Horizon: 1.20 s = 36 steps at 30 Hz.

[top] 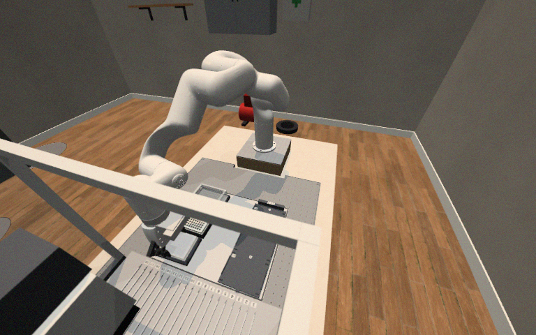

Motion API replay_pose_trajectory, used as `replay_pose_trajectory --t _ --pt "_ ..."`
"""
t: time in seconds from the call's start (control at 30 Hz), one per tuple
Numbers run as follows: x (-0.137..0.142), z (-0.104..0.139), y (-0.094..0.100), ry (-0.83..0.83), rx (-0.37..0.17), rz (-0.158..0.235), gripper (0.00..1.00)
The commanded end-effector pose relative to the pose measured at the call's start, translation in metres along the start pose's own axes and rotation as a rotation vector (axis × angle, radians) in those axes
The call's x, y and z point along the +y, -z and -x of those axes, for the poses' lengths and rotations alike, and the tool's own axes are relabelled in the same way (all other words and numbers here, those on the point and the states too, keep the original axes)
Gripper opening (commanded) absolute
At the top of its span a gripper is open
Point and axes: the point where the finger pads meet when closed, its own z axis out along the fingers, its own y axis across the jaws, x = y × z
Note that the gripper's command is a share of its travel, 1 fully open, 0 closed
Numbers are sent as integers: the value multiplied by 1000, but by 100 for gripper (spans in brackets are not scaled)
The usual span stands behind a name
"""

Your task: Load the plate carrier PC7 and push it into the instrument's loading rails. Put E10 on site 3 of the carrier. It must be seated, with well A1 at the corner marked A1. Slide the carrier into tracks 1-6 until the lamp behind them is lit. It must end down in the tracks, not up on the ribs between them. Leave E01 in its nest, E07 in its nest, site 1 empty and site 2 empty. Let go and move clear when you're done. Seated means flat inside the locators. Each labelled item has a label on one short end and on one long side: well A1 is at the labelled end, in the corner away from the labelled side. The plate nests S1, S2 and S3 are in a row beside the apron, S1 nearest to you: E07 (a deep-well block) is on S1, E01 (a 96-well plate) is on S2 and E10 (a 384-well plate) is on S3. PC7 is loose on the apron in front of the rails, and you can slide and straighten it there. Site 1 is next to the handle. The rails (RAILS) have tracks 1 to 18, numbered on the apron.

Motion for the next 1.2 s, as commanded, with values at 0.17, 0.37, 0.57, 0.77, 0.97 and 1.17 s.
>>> replay_pose_trajectory --t 0.17,0.37,0.57,0.77,0.97,1.17 --pt "2 0 7 0 -1 4 0" --pt "2 0 10 0 -1 4 0" --pt "2 0 14 0 -1 4 0" --pt "2 0 14 0 -1 4 0" --pt "2 0 22 0 -1 4 0" --pt "2 0 32 0 -1 4 0"
